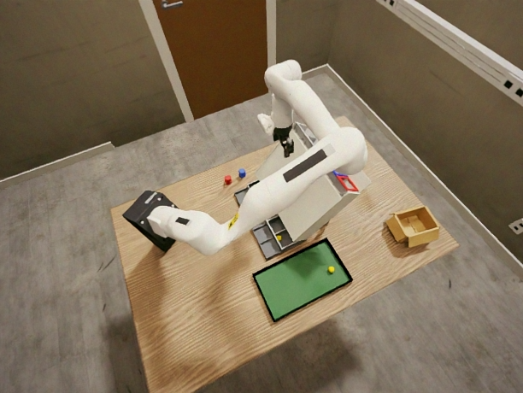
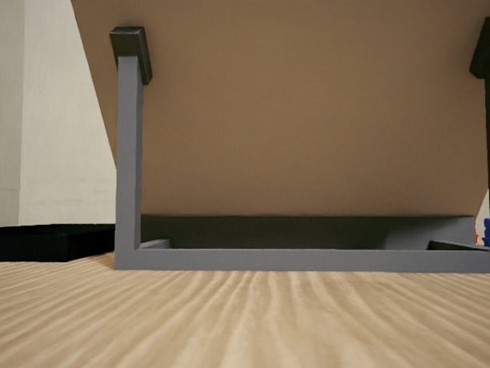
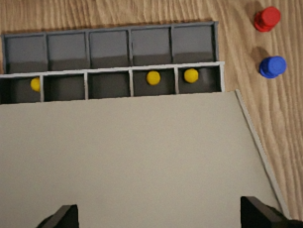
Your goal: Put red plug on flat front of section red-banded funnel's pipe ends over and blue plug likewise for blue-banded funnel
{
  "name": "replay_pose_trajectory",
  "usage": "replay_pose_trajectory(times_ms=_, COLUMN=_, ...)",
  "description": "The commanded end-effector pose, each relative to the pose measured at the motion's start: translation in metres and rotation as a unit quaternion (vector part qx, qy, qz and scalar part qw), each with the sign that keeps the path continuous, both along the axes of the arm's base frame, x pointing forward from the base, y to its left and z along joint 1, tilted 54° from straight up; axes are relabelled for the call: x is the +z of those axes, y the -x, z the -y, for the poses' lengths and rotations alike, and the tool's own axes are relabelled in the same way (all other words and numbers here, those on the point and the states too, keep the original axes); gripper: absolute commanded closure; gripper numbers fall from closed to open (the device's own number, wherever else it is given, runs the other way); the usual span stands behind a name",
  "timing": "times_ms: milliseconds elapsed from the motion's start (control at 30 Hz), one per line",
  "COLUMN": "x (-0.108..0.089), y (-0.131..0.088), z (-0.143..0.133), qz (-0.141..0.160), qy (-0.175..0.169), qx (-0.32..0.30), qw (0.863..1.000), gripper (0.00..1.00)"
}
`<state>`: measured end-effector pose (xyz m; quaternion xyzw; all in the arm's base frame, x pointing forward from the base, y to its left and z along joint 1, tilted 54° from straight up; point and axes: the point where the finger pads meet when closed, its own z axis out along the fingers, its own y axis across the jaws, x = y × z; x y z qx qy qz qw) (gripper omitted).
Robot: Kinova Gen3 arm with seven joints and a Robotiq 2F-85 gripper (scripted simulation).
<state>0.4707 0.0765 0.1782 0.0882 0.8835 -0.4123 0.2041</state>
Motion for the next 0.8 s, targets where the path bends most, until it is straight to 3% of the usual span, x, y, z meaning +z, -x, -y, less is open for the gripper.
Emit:
replay_pose_trajectory(times_ms=0, x=0.0, y=0.002, z=-0.001, qz=0.002, qy=0.0, qx=0.001, qw=1.0, gripper=0.0)
replay_pose_trajectory(times_ms=333, x=0.0, y=0.002, z=-0.001, qz=0.002, qy=0.0, qx=0.001, qw=1.0, gripper=0.0)
replay_pose_trajectory(times_ms=367, x=-0.022, y=0.05, z=0.046, qz=0.001, qy=0.0, qx=0.001, qw=1.0, gripper=0.0)
replay_pose_trajectory(times_ms=500, x=-0.025, y=0.056, z=0.052, qz=0.001, qy=0.0, qx=0.001, qw=1.0, gripper=0.0)
replay_pose_trajectory(times_ms=767, x=-0.047, y=0.103, z=0.099, qz=0.001, qy=0.0, qx=0.001, qw=1.0, gripper=0.0)
